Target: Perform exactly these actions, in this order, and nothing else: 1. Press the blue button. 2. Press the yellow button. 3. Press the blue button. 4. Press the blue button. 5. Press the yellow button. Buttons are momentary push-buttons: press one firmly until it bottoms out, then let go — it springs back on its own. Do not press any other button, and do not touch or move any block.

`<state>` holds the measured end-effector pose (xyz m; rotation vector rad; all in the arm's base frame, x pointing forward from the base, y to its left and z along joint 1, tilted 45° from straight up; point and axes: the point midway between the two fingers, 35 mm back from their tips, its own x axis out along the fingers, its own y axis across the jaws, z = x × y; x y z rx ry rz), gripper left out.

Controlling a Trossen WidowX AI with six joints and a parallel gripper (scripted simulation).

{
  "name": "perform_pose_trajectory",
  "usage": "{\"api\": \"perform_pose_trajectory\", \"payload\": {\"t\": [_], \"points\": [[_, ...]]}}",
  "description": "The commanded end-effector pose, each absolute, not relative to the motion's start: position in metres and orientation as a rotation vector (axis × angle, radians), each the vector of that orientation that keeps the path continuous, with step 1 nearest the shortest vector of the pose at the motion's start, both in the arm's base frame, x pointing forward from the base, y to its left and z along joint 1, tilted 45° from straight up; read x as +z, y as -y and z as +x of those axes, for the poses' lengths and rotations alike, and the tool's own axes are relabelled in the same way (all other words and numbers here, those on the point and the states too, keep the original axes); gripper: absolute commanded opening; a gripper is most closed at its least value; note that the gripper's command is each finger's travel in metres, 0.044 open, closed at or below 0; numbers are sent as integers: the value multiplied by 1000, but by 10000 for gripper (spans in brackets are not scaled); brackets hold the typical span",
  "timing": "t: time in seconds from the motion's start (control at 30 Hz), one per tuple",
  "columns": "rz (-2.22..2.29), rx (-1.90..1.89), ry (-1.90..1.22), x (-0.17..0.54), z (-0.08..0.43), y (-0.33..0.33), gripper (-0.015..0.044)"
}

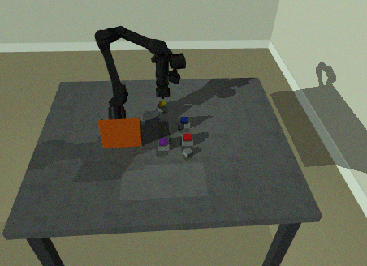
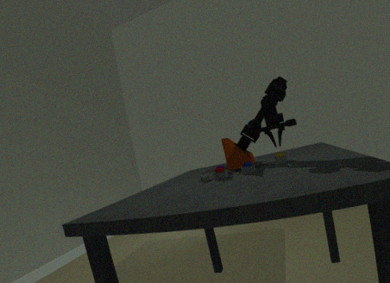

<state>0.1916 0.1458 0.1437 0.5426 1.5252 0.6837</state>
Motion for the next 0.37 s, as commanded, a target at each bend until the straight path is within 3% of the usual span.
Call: {"api": "perform_pose_trajectory", "payload": {"t": [0.0,0.3,0.33], "points": [[544,686,-1516,163,210,-134,151],[545,688,-1516,191,234,-114,387],[545,688,-1516,191,234,-114,387]]}}
